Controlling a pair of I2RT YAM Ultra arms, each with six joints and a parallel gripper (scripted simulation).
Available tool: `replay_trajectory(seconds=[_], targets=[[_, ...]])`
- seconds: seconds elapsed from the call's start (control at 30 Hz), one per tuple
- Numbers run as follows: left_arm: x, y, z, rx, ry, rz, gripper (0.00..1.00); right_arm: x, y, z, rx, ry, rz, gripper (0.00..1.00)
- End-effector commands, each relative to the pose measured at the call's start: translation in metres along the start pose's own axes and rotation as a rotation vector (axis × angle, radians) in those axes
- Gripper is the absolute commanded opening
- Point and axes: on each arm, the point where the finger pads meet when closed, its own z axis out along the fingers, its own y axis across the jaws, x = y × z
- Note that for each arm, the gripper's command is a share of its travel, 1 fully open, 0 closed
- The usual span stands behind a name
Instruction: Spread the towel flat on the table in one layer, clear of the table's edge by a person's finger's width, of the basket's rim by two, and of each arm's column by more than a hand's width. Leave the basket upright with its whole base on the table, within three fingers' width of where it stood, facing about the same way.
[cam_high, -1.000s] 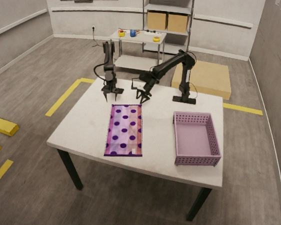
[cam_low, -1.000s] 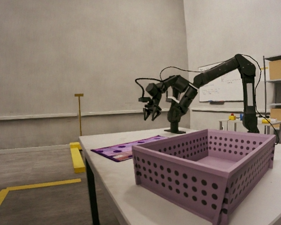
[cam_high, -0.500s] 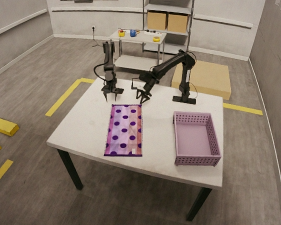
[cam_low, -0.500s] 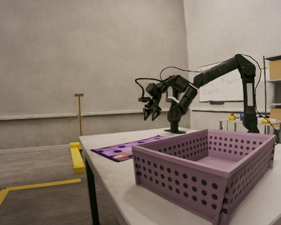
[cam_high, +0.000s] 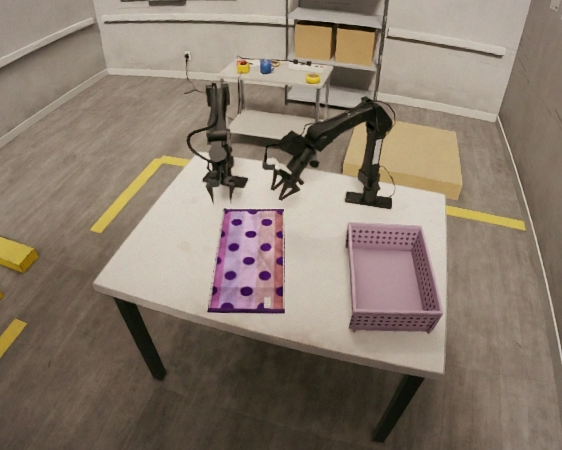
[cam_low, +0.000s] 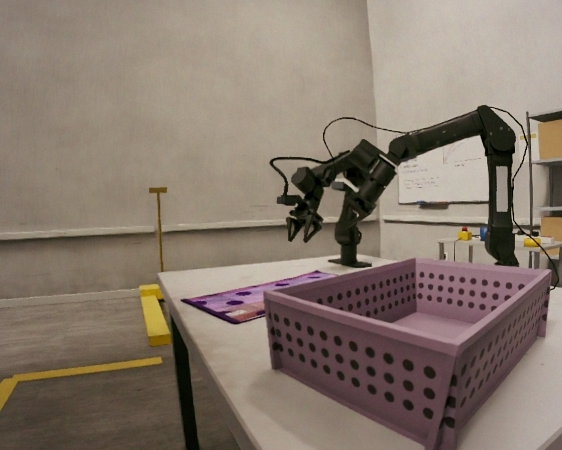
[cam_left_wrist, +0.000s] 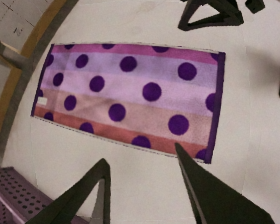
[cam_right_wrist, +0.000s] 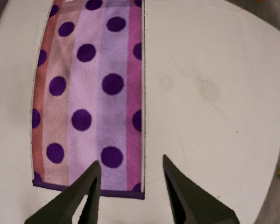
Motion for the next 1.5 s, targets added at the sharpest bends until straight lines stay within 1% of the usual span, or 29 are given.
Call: replay_trajectory(seconds=[0.0,0.07,0.1,0.13,0.2,0.27,0.4,0.47,0.77,0.8,0.93,0.97,1.03,1.13,1.23,1.27,1.3,1.4,1.47], targets=[[0.027,0.018,-0.016,-0.068,0.054,-0.083,0.64,0.012,-0.021,-0.014,0.064,-0.008,0.086,0.64],[0.038,0.028,-0.025,-0.108,0.054,-0.136,0.64,0.018,-0.034,-0.022,0.102,-0.01,0.141,0.64],[0.043,0.033,-0.029,-0.128,0.055,-0.163,0.64,0.007,-0.041,-0.034,0.12,-0.048,0.169,0.64],[0.048,0.037,-0.033,-0.148,0.055,-0.19,0.64,0.009,-0.048,-0.039,0.139,-0.053,0.196,0.64],[0.059,0.047,-0.042,-0.187,0.055,-0.243,0.64,0.028,-0.06,-0.04,0.176,-0.024,0.251,0.64],[0.069,0.056,-0.051,-0.227,0.056,-0.296,0.64,0.038,-0.072,-0.046,0.213,-0.015,0.307,0.64],[0.09,0.075,-0.068,-0.307,0.057,-0.403,0.64,0.037,-0.1,-0.072,0.29,-0.061,0.416,0.64],[0.09,0.075,-0.068,-0.307,0.057,-0.403,0.64,0.037,-0.1,-0.072,0.29,-0.061,0.416,0.64],[0.138,0.117,-0.107,-0.487,0.058,-0.643,0.64,0.068,-0.158,-0.108,0.456,-0.065,0.653,0.64],[0.143,0.122,-0.112,-0.507,0.059,-0.67,0.64,0.073,-0.164,-0.106,0.467,-0.044,0.682,0.64],[0.163,0.137,-0.127,-0.493,0.065,-0.666,0.64,0.087,-0.191,-0.12,0.539,-0.038,0.799,0.64],[0.168,0.142,-0.132,-0.493,0.064,-0.666,0.64,0.086,-0.199,-0.124,0.538,-0.055,0.789,0.64],[0.168,0.142,-0.132,-0.493,0.064,-0.666,0.64,0.086,-0.199,-0.124,0.538,-0.055,0.789,0.64],[0.183,0.156,-0.145,-0.492,0.063,-0.666,0.64,0.095,-0.221,-0.138,0.543,-0.063,0.784,0.64],[0.198,0.169,-0.157,-0.491,0.062,-0.667,0.64,0.096,-0.222,-0.139,0.544,-0.064,0.784,0.64],[0.195,0.177,-0.168,-0.498,0.037,-0.661,0.64,0.093,-0.22,-0.145,0.555,-0.088,0.777,0.64],[0.197,0.181,-0.172,-0.501,0.031,-0.659,0.64,0.093,-0.22,-0.146,0.556,-0.091,0.775,0.64],[0.2,0.182,-0.165,-0.489,0.065,-0.668,0.64,0.093,-0.22,-0.144,0.552,-0.088,0.773,0.64],[0.2,0.182,-0.167,-0.492,0.058,-0.666,0.64,0.092,-0.219,-0.144,0.552,-0.088,0.772,0.64]])
